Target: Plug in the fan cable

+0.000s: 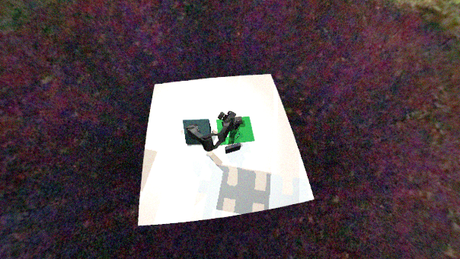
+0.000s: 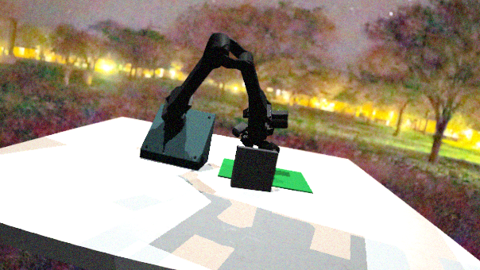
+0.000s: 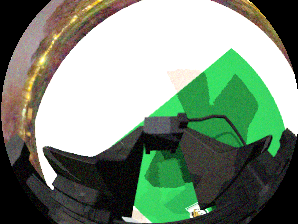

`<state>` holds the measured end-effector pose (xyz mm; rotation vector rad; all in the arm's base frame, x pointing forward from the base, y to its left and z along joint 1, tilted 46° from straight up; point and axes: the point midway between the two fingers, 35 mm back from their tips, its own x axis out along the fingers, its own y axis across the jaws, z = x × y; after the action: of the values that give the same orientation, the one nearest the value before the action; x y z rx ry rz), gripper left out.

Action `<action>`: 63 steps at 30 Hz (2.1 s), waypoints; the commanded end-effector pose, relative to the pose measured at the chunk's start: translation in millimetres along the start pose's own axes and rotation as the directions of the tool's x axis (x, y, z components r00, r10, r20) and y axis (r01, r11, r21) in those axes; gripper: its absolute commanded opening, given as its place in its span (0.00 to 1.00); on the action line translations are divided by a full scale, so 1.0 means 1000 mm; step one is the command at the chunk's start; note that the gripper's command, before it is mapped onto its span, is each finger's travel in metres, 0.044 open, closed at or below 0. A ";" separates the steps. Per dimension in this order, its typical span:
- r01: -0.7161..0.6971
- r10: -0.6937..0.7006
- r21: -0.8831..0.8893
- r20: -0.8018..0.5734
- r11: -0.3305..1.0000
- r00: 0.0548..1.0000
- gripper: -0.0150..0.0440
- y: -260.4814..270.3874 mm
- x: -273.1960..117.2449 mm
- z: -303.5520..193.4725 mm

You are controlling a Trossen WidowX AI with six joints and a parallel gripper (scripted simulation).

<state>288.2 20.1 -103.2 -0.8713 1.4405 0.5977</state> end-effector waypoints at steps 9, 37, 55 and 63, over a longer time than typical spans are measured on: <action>-0.002 0.006 -0.028 0.148 1.000 0.989 0.25 0.000 -0.001 -0.002; 0.132 -0.073 -0.097 0.466 0.986 0.882 0.25 -0.006 -0.021 -0.010; 0.271 -0.145 -0.121 0.607 0.955 0.781 0.25 -0.007 -0.040 -0.016; 0.255 -0.141 -0.114 0.589 0.960 0.796 0.25 -0.007 -0.041 -0.013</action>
<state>282.4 12.1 -60.6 -0.8791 0.7272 0.7719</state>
